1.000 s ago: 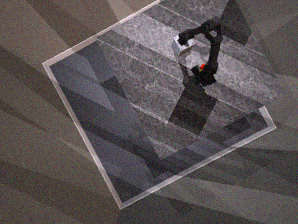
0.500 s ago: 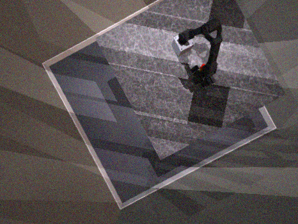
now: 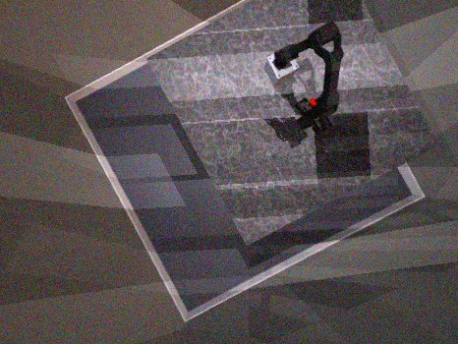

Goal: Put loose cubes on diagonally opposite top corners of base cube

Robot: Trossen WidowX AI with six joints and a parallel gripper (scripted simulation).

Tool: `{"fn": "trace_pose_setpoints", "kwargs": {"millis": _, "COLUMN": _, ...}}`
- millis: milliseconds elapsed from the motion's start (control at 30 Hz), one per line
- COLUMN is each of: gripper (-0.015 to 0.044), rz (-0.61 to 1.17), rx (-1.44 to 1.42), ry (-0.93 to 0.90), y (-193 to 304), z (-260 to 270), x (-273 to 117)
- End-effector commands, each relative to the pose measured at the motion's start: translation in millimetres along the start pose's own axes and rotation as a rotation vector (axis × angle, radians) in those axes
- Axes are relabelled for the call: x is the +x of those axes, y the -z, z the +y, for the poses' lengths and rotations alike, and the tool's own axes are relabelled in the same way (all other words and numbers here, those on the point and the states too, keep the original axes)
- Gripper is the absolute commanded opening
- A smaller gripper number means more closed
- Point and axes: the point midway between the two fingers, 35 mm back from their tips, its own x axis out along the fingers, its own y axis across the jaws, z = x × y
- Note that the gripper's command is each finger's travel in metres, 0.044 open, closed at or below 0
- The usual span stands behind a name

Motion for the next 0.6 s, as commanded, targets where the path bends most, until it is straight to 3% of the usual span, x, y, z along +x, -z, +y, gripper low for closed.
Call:
{"fn": "trace_pose_setpoints", "kwargs": {"millis": 0, "gripper": 0.0105, "rz": 0.000, "rx": 0.004, "ry": -0.005, "y": -0.1, "z": 1.2, "x": -13.0}}
{"fn": "trace_pose_setpoints", "kwargs": {"millis": 567, "gripper": 0.0105, "rz": 0.000, "rx": 0.004, "ry": -0.005, "y": 0.6, "z": -2.3, "x": -67.6}}
